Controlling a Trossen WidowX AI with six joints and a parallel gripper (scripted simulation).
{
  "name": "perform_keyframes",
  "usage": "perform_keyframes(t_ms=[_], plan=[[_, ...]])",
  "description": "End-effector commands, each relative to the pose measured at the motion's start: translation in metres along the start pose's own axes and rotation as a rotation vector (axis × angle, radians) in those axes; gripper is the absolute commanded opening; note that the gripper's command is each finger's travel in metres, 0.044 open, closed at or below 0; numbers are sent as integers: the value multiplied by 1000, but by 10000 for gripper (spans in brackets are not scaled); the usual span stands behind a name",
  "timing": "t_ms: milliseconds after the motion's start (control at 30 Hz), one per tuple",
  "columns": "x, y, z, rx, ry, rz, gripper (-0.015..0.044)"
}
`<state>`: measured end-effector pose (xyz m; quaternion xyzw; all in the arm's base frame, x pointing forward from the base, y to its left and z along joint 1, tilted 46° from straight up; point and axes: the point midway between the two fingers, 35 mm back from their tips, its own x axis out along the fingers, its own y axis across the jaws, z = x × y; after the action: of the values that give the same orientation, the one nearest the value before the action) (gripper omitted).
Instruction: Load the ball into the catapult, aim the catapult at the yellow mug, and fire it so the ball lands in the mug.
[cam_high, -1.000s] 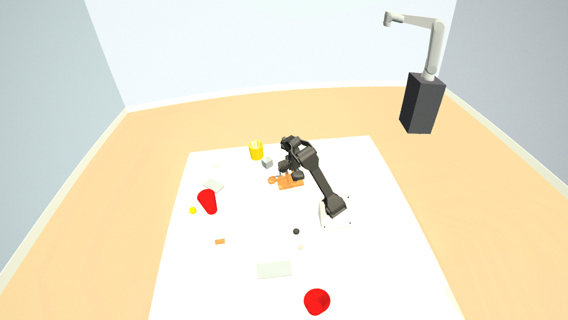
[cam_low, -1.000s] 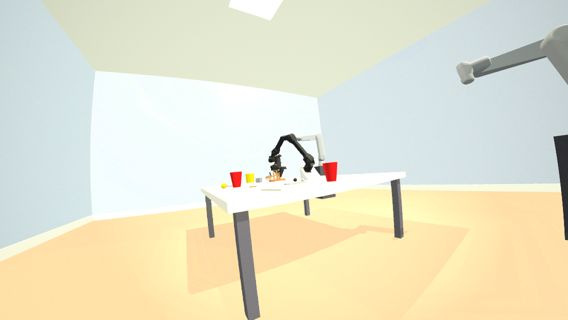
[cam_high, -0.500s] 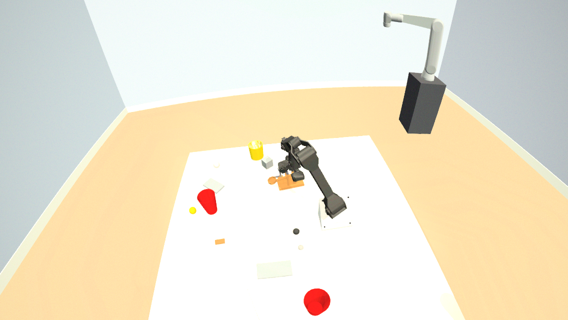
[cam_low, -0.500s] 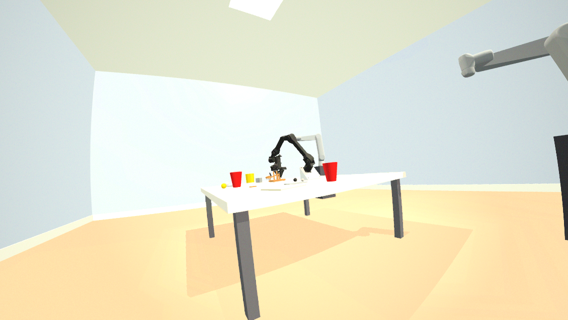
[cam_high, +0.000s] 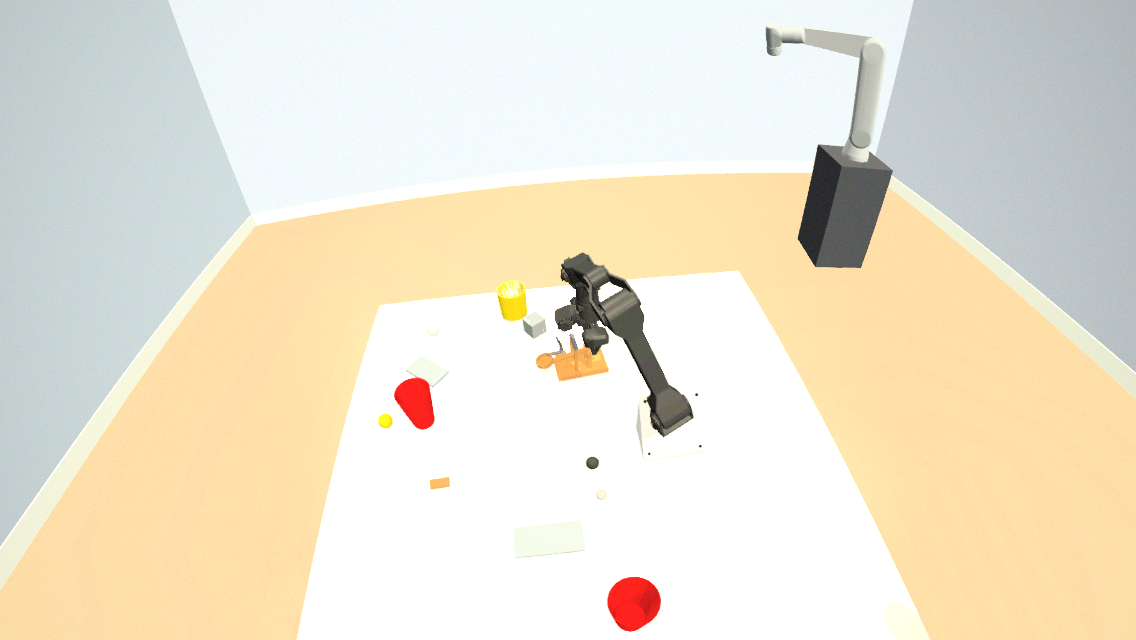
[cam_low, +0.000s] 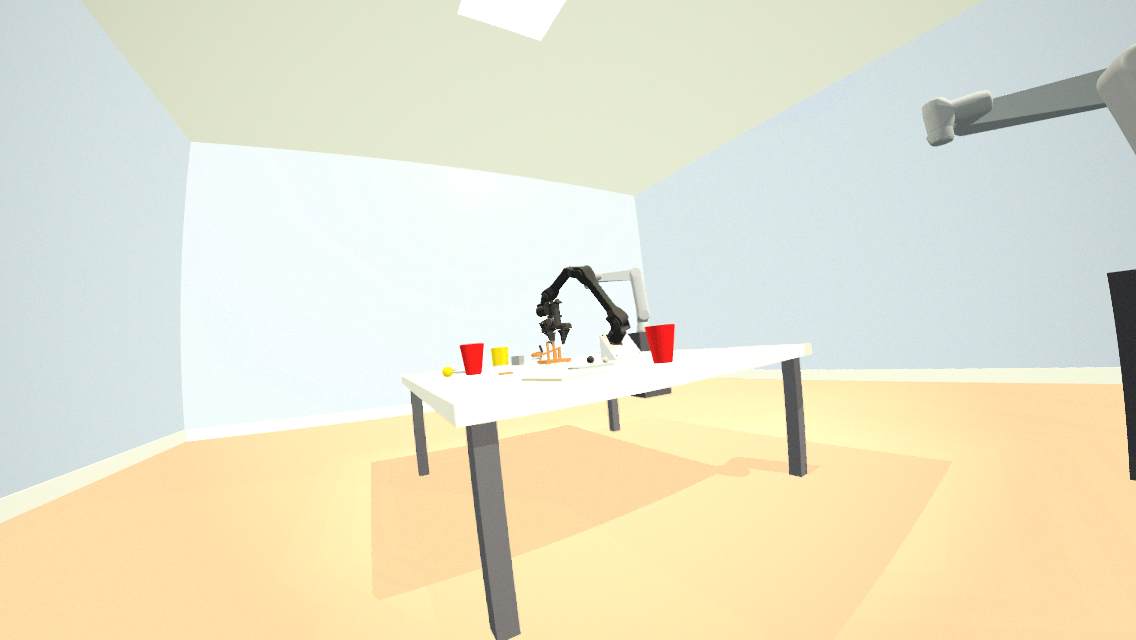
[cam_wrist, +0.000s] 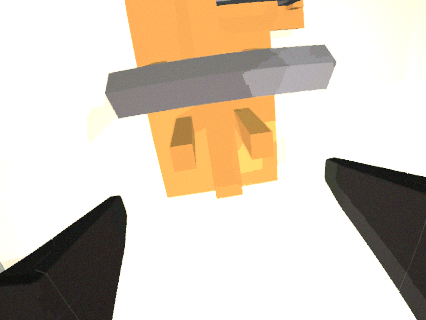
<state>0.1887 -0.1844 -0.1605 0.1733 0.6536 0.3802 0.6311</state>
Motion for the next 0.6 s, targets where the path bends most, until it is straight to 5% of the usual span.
perform_keyframes(t_ms=[0,333,567], plan=[[-50,1,0,-10,-6,-32,440],[-42,2,-2,0,-14,-33,440],[2,0,-1,0,-15,-32,440]])
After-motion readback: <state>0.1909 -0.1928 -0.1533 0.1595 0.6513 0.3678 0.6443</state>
